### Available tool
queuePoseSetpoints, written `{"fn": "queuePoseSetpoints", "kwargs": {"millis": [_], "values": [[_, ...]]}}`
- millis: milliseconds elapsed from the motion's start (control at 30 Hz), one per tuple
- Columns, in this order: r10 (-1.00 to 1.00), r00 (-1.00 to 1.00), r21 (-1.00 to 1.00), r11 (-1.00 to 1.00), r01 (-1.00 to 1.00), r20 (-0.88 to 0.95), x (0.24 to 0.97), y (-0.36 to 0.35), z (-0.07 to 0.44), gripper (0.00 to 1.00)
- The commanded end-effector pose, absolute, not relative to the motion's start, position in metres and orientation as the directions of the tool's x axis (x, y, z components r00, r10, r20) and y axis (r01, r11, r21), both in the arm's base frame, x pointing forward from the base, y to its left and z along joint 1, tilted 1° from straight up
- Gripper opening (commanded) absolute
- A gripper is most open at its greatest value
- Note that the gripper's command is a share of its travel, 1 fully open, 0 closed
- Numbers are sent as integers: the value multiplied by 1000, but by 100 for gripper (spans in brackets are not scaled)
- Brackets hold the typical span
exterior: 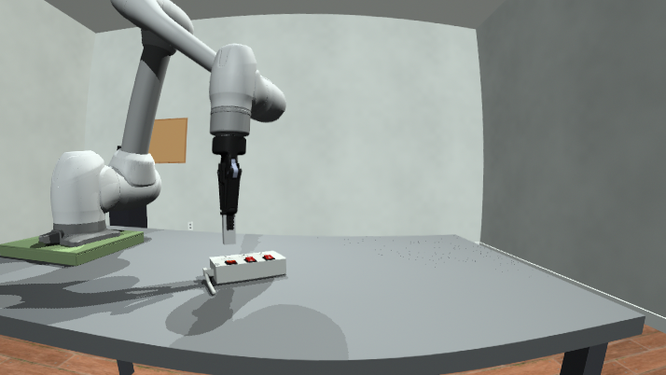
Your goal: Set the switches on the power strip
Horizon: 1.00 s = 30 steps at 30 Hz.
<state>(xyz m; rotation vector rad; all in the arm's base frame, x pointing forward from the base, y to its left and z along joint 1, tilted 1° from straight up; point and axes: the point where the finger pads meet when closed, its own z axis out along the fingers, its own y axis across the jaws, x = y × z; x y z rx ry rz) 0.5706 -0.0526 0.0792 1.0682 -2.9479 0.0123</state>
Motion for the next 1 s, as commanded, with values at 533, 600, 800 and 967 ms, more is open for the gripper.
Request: {"fn": "queuePoseSetpoints", "kwargs": {"millis": [533, 600, 800, 967], "values": [[-641, -768, -5, 768, -641, 8, 584, -41, 85, 0], [-641, -768, -5, 768, -641, 8, 584, -41, 85, 0], [-641, -768, -5, 768, -641, 8, 604, -21, 93, 0], [-641, -768, -5, 768, -641, 8, 604, -21, 93, 0]]}}
